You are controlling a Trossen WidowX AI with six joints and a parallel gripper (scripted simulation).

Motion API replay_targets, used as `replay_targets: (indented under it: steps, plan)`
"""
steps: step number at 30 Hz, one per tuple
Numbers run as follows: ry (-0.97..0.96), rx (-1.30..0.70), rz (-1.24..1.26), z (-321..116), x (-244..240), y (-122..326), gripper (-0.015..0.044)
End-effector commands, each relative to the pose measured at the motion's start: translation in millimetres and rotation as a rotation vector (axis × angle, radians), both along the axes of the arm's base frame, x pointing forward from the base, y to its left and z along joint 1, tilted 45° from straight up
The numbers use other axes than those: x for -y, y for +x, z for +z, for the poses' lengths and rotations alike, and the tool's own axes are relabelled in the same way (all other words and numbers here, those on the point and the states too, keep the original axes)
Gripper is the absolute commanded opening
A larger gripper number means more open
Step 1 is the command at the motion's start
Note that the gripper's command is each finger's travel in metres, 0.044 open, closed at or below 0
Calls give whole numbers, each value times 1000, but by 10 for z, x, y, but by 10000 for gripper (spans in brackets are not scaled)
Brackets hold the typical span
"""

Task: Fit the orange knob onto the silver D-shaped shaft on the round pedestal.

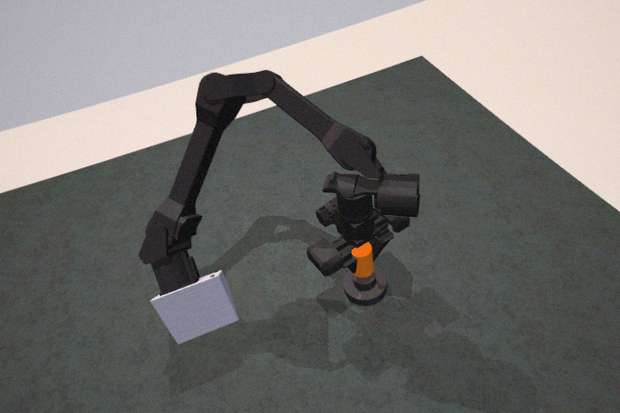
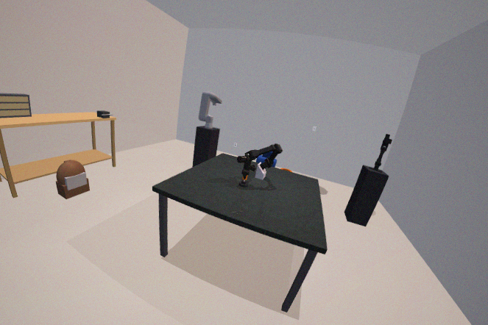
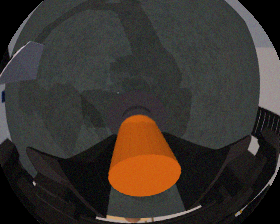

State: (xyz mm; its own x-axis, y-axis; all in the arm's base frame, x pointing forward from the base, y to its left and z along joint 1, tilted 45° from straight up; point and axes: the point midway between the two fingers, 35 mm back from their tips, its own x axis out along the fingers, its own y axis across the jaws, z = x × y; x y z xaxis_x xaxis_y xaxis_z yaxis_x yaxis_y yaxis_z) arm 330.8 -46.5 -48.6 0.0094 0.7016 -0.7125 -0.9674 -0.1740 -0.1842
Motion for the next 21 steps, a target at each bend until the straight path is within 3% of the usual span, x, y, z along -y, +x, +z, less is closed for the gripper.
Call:
replay_targets:
  steps: [1,8,21]
  plan:
    - [-2,5,1,22,27,10,0]
    - [-4,144,143,6,25,7,0]
    - [-4,151,151,-11,-4,4,0]
